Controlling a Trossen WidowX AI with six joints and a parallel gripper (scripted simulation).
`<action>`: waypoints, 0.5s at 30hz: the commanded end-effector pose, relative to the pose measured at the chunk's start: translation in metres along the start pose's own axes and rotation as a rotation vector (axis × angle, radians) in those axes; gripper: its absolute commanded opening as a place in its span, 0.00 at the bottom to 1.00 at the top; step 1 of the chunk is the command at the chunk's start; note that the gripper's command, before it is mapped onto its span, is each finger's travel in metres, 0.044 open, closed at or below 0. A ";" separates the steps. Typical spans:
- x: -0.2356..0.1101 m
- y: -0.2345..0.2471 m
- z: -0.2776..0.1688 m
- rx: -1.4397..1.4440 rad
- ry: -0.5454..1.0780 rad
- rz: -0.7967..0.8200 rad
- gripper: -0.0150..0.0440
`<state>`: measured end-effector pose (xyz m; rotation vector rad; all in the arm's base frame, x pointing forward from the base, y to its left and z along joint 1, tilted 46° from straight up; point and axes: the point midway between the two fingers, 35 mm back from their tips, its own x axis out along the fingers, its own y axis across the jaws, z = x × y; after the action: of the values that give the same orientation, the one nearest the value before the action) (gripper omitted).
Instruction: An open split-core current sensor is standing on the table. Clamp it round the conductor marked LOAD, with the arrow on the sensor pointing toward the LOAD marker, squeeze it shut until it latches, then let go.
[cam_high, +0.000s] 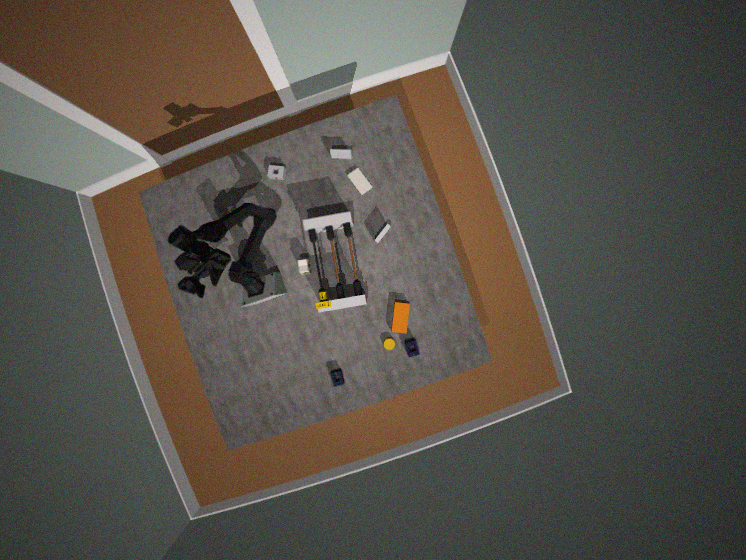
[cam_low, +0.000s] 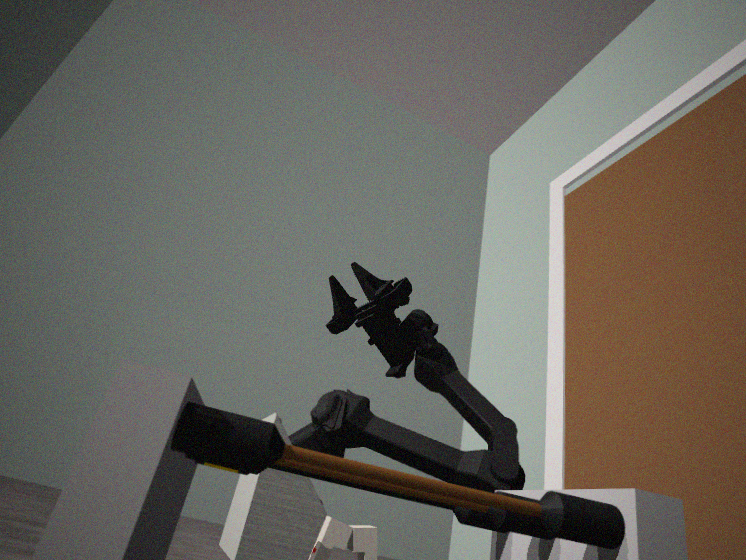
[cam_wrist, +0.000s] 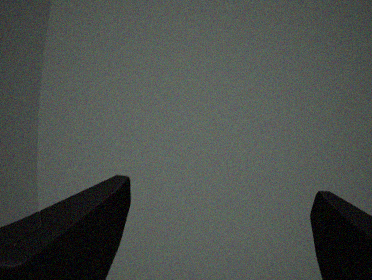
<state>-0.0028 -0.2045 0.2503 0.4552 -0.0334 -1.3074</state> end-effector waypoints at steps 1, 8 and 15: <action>0.001 0.001 0.000 0.000 0.002 0.003 0.79; 0.025 0.038 0.001 -0.096 0.056 0.163 1.00; 0.041 0.094 -0.006 -0.224 0.079 0.363 1.00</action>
<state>0.0672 -0.2236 0.2616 0.3500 0.0696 -1.0242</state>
